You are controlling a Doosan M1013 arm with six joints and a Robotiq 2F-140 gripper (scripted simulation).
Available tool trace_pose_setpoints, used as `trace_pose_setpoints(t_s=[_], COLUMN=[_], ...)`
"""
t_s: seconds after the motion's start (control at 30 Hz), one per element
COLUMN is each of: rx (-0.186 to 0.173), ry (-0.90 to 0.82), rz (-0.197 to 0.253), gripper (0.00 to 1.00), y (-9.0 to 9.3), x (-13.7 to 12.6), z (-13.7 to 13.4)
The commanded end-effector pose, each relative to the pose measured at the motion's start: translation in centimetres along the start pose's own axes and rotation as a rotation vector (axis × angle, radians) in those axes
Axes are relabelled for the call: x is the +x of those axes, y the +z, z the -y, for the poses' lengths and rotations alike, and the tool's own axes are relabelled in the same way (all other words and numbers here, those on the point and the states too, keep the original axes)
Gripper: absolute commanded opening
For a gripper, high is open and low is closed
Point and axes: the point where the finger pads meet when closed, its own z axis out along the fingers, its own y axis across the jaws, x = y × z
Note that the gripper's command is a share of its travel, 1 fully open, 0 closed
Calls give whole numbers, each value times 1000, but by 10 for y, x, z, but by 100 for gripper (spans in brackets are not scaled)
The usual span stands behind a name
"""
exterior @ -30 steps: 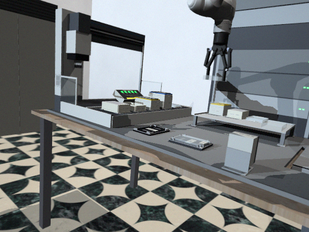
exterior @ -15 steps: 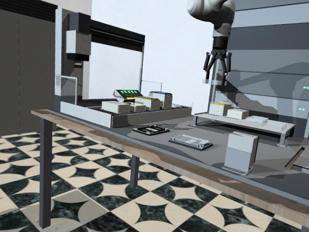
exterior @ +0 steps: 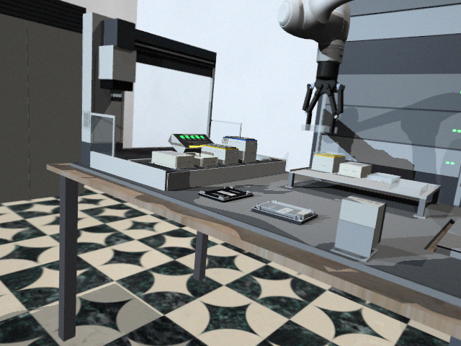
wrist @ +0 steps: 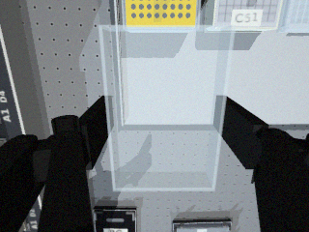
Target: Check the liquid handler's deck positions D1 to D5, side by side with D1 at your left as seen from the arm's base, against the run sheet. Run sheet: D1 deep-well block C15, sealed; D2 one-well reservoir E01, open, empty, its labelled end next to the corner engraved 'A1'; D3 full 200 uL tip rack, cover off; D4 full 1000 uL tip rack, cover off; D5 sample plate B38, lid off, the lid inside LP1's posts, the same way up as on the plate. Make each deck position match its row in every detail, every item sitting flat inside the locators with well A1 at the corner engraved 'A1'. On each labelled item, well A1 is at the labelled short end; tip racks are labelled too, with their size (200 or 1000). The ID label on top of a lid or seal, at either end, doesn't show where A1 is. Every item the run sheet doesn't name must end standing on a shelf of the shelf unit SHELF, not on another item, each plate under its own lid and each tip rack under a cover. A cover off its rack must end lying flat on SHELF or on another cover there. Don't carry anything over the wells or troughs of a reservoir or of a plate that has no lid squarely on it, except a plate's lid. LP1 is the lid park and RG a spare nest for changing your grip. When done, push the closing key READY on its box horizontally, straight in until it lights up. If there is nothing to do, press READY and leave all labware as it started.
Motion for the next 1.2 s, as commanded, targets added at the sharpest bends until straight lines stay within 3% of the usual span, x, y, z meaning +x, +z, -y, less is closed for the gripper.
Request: trace_pose_setpoints(t_s=[0.0, 1.17], rx=[1, 1], ry=[0, 0], rz=[0, 0], gripper=[10, 10], y=[6, 58], x=[0, 0], z=[0, 0])
